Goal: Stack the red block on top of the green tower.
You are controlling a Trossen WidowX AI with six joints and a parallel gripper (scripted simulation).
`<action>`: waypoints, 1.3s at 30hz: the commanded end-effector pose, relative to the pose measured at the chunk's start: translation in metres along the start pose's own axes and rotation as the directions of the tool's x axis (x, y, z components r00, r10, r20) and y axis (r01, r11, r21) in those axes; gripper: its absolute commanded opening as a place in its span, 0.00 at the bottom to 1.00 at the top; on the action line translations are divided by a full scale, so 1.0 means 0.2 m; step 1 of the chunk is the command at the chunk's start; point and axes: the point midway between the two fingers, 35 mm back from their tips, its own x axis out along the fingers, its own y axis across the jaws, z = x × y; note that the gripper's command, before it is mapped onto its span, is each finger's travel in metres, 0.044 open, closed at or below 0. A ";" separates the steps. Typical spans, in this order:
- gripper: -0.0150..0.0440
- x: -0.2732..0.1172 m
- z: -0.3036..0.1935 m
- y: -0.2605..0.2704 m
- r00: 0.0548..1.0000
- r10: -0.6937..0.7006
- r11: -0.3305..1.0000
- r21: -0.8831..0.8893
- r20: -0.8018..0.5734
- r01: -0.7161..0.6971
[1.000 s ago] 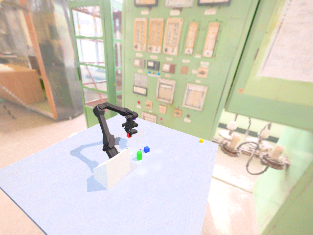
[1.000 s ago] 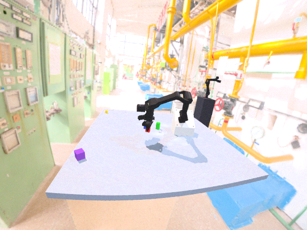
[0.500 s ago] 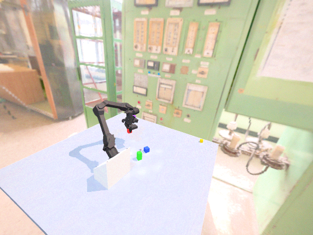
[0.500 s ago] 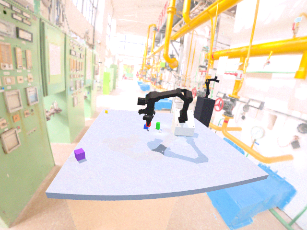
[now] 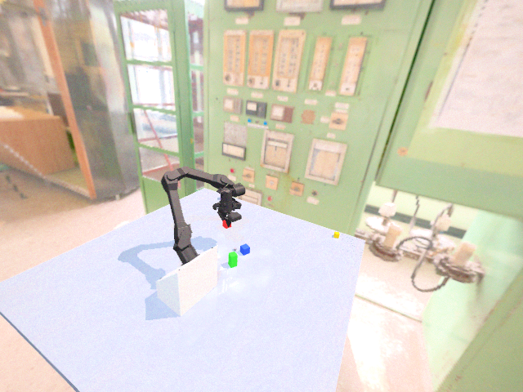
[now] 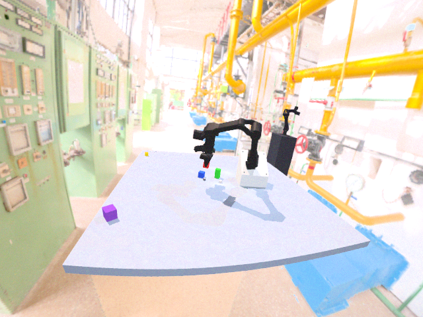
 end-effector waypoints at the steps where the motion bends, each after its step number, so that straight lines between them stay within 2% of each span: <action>1: 0.25 0.01 -0.01 -0.12 1.000 -0.007 1.000 -0.015 0.003 0.007; 23: 0.25 0.04 -0.29 -0.75 1.000 0.014 1.000 0.018 -0.028 -0.014; 39: 0.25 0.18 -0.33 -0.77 0.999 0.022 1.000 0.018 -0.030 -0.021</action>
